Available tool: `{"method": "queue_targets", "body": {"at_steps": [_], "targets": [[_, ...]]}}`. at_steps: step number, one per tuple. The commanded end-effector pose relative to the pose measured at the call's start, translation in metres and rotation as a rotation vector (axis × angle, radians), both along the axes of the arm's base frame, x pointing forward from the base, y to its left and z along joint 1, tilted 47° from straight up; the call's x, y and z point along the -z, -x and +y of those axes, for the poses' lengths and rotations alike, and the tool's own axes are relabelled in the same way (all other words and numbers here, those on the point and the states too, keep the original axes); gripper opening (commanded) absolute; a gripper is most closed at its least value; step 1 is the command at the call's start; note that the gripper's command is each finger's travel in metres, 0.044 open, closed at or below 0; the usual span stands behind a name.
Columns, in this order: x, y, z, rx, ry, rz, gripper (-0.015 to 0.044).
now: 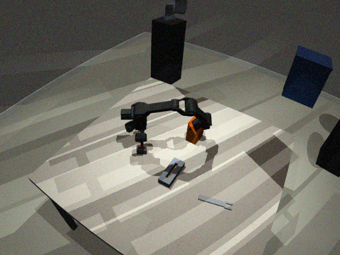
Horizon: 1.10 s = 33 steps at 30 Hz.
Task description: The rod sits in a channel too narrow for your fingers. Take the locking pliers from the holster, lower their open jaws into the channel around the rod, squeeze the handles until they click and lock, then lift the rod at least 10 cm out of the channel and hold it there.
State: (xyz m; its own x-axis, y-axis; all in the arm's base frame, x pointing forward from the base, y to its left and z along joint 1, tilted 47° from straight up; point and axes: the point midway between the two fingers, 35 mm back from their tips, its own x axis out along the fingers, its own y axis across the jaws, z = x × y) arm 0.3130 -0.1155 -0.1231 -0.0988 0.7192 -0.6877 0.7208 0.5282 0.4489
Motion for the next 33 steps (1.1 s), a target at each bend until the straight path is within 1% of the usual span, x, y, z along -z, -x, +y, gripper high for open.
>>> {"method": "queue_targets", "body": {"at_steps": [1,17,33], "targets": [[-0.006,-0.003,-0.010,-0.001,0.014,-0.012,0.0319],[-0.023,-0.005,-0.026,-0.010,0.023,-0.006,0.0319],[-0.043,-0.014,-0.011,-0.077,0.020,-0.078,0.0319]]}}
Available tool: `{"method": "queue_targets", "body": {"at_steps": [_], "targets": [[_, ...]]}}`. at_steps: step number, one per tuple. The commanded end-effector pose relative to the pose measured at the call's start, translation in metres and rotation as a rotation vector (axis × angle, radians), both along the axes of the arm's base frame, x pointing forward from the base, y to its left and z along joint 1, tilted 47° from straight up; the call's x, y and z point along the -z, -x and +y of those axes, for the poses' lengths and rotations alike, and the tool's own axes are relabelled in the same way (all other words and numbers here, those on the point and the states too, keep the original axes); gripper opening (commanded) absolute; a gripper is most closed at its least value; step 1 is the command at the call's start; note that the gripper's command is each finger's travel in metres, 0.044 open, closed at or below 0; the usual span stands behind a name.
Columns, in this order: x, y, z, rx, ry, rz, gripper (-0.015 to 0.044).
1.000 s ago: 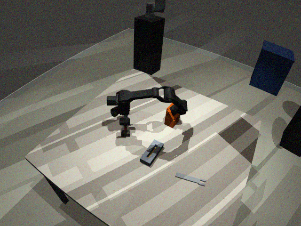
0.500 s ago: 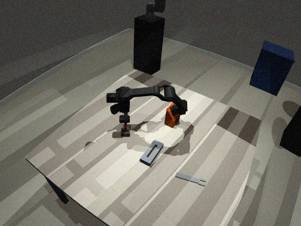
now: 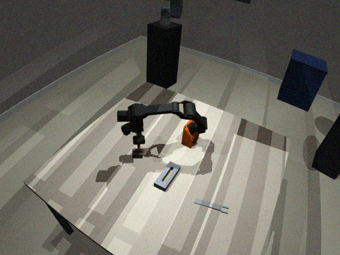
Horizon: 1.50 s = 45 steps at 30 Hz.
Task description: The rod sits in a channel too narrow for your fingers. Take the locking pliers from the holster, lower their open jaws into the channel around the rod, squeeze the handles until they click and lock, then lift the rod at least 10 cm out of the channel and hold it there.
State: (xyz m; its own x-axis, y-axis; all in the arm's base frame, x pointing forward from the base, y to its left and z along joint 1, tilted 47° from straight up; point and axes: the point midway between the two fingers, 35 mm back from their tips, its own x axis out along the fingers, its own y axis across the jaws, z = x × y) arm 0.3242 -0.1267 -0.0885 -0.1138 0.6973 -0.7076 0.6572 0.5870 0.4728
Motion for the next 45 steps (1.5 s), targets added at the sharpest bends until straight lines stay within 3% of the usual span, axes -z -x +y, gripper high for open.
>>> {"method": "queue_targets", "body": {"at_steps": [1,45], "targets": [[-0.009,-0.003,0.001,-0.011,-0.001,-0.032,0.0319],[-0.070,-0.019,0.055,-0.237,-0.024,-0.265,0.0319]]}}
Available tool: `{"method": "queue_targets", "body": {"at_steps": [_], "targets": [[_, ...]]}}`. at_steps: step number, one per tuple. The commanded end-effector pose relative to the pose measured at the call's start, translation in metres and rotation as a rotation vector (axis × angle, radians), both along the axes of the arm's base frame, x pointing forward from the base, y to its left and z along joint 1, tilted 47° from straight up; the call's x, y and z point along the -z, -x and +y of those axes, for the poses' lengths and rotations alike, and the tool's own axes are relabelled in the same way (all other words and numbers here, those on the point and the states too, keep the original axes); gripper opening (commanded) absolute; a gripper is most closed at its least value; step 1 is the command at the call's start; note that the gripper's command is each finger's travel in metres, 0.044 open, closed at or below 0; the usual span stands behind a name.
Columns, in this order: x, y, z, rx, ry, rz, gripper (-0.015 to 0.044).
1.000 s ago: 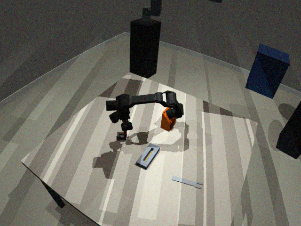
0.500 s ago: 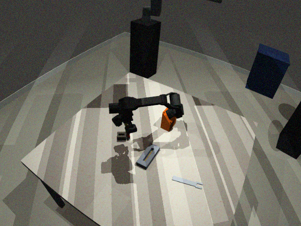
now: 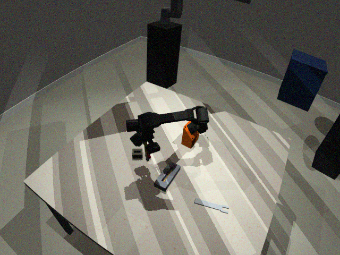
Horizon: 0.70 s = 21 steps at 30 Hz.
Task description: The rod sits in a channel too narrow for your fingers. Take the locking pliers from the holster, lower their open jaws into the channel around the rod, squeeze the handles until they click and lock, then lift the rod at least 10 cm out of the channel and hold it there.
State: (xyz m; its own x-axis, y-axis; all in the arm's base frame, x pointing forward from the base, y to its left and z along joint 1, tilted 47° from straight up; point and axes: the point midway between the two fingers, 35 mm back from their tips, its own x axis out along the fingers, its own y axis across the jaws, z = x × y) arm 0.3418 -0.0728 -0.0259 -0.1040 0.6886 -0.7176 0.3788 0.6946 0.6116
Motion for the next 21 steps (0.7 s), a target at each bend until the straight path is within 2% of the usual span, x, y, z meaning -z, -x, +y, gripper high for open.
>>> {"method": "queue_targets", "body": {"at_steps": [1,21], "targets": [[-0.009,-0.001,0.002,-0.012,-0.004,-0.033,0.0319],[-0.035,-0.002,0.029,-0.117,-0.020,-0.139,0.0319]]}}
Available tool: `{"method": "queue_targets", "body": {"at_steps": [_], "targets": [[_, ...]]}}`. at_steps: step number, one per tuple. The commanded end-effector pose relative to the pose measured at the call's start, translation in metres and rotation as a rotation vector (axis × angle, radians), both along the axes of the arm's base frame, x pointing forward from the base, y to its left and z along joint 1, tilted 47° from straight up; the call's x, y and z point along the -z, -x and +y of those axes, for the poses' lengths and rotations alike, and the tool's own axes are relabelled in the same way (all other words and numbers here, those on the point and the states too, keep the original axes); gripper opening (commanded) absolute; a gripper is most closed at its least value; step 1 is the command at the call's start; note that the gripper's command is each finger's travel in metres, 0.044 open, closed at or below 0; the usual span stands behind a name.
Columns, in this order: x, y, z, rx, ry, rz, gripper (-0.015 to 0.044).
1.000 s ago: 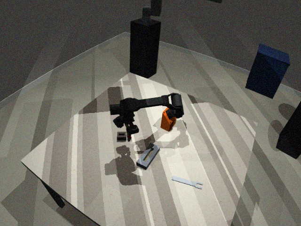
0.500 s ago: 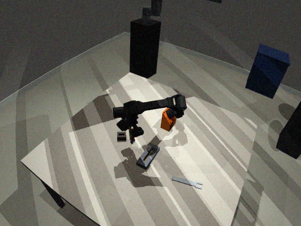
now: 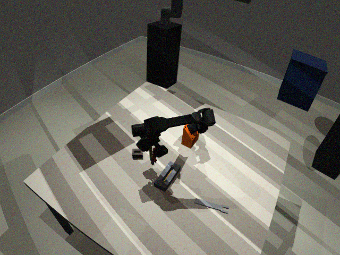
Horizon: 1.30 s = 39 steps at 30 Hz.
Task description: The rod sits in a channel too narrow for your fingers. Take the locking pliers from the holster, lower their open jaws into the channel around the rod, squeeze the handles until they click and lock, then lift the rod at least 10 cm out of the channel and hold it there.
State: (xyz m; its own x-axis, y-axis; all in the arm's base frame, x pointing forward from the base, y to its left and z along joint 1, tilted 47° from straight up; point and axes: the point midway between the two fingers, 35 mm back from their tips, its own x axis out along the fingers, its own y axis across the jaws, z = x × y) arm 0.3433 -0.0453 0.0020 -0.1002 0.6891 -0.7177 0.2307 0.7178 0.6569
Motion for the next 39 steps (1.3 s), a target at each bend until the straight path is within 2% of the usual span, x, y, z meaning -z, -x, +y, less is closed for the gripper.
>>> {"method": "queue_targets", "body": {"at_steps": [1,39], "targets": [[-0.008,-0.001,0.003,-0.013,-0.005,-0.033,0.0319],[-0.055,0.009,0.053,-0.215,-0.045,-0.233,0.0319]]}}
